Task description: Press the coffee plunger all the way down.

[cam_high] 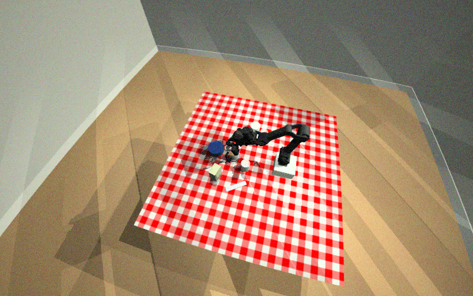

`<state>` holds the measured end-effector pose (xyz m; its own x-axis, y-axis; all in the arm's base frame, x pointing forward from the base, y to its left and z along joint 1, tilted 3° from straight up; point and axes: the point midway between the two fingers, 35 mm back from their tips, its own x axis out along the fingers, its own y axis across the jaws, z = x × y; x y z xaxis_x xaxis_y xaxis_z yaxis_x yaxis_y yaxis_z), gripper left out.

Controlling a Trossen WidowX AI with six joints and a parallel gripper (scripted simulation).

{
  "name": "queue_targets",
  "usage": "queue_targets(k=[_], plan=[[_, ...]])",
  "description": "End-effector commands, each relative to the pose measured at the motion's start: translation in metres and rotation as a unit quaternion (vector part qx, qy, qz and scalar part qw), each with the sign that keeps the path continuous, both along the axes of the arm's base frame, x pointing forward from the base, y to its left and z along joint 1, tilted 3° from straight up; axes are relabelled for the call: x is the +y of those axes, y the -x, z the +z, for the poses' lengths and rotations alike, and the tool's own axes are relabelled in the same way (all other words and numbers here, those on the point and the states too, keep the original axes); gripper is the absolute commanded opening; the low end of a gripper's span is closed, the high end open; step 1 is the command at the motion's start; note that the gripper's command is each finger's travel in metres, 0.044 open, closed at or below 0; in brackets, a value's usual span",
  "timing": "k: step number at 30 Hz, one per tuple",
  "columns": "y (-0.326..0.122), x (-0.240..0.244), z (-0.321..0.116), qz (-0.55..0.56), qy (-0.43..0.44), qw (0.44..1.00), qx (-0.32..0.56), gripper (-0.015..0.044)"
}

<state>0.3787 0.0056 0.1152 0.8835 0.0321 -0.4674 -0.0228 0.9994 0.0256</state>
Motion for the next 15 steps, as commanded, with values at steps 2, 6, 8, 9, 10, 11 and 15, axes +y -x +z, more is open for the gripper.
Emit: queue_targets(k=[2, 6, 8, 9, 10, 11, 15], plan=[[0.0010, 0.0003, -0.0123, -0.002, -0.002, 1.000, 0.021, 0.0127], [0.0002, 0.0003, -0.0119, -0.002, -0.002, 1.000, 0.021, 0.0127], [0.0000, 0.0004, -0.0119, -0.002, -0.002, 1.000, 0.021, 0.0127], [-0.0001, 0.0004, -0.0119, -0.002, -0.002, 1.000, 0.021, 0.0127], [-0.0003, 0.0004, -0.0118, -0.002, -0.002, 1.000, 0.021, 0.0127], [-0.0005, 0.0004, -0.0117, -0.002, -0.002, 1.000, 0.021, 0.0127], [-0.0012, 0.0004, -0.0115, -0.002, -0.002, 1.000, 0.021, 0.0127]])
